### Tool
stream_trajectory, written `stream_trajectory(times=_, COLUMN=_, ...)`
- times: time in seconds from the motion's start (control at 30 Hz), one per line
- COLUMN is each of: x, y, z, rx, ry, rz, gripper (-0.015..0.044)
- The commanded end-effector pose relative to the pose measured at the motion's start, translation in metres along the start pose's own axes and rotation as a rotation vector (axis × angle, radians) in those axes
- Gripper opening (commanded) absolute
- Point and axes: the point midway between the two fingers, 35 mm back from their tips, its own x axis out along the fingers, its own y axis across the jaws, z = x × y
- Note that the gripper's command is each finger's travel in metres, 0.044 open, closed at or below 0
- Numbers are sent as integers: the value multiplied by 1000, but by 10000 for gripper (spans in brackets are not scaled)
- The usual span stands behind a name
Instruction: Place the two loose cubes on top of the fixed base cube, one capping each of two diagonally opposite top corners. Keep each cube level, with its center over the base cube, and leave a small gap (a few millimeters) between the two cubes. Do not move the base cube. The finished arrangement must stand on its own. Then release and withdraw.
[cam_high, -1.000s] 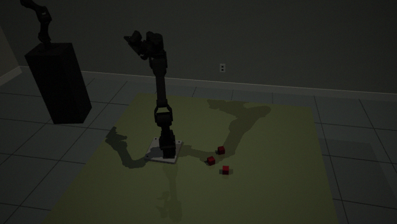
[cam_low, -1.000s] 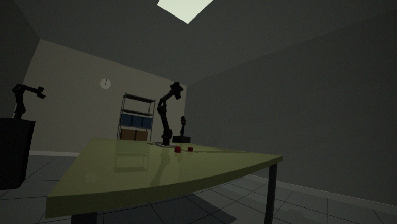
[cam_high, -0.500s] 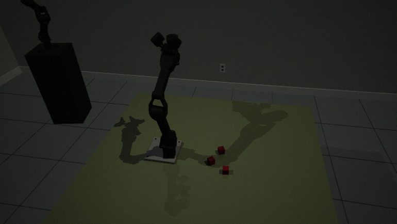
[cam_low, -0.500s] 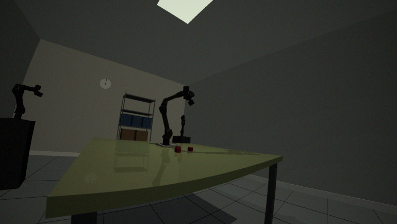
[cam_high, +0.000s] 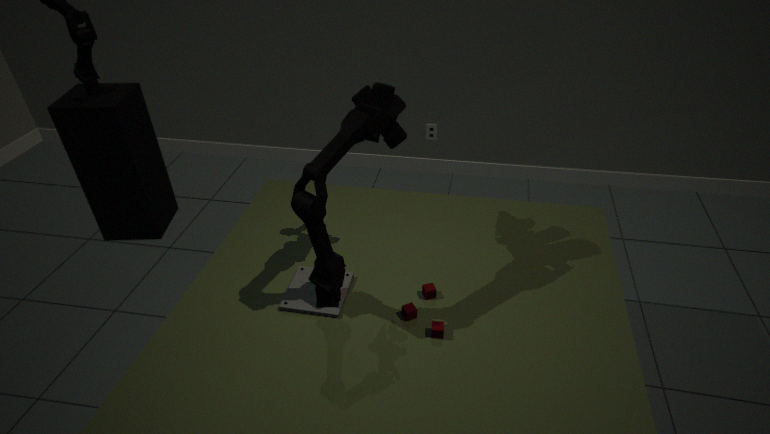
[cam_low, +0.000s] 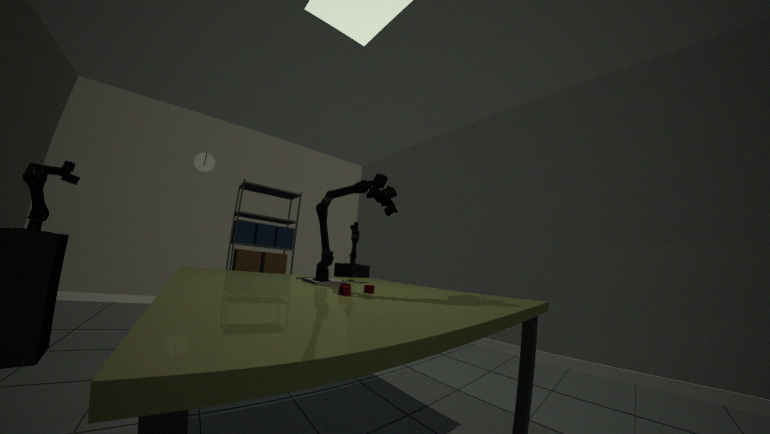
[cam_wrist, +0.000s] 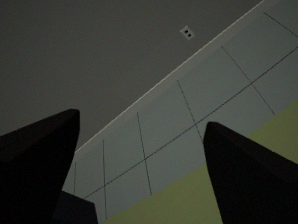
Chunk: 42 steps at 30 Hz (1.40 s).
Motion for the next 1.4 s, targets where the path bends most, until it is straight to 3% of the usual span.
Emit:
stream_trajectory(times=0.0, x=-3, y=-51, z=16, rx=10, ry=-36, rz=-150, gripper=265)
stream_trajectory(times=0.3, x=-37, y=-171, z=40, rx=56, ry=-70, rz=-497, gripper=265)
stream_trajectory(times=0.67, x=-121, y=-298, z=30, rx=169, ry=-7, rz=-875, gripper=265)
stream_trajectory(times=1.03, x=-226, y=-386, z=-23, rx=350, ry=157, rz=-1151, gripper=265)
stream_trajectory(times=1.37, x=-318, y=-423, z=-100, rx=564, ry=367, rz=-1268, gripper=265)
